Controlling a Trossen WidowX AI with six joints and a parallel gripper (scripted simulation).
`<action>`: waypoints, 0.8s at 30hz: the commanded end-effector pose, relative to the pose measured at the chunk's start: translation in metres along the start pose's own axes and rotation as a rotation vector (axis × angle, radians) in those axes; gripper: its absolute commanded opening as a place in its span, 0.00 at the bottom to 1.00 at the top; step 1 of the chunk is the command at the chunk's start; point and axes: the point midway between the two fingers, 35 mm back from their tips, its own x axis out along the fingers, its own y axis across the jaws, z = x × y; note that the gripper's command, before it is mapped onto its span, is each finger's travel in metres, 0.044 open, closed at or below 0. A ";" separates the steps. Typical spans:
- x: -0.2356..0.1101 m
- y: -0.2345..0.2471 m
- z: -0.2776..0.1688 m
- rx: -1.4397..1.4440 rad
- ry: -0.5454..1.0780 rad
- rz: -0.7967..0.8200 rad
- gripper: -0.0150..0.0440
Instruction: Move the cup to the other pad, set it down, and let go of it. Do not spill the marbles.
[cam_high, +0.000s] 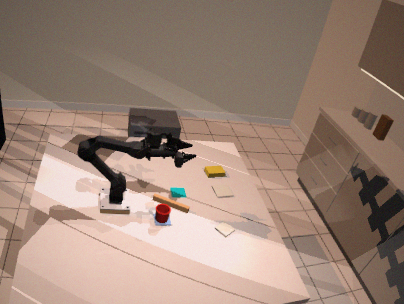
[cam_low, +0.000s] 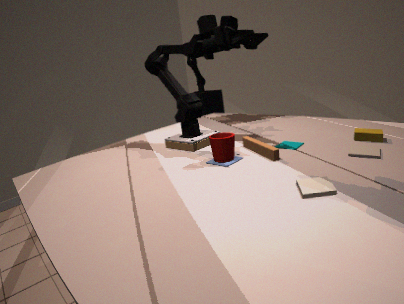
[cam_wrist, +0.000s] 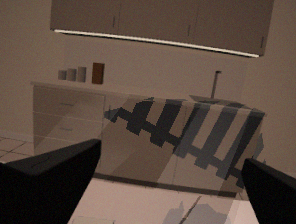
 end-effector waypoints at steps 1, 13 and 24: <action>0.001 -0.001 -0.004 -0.016 0.019 -0.004 0.89; -0.053 -0.069 -0.194 -0.734 1.141 0.349 0.50; -0.123 -0.073 -0.222 -0.793 1.456 0.843 0.50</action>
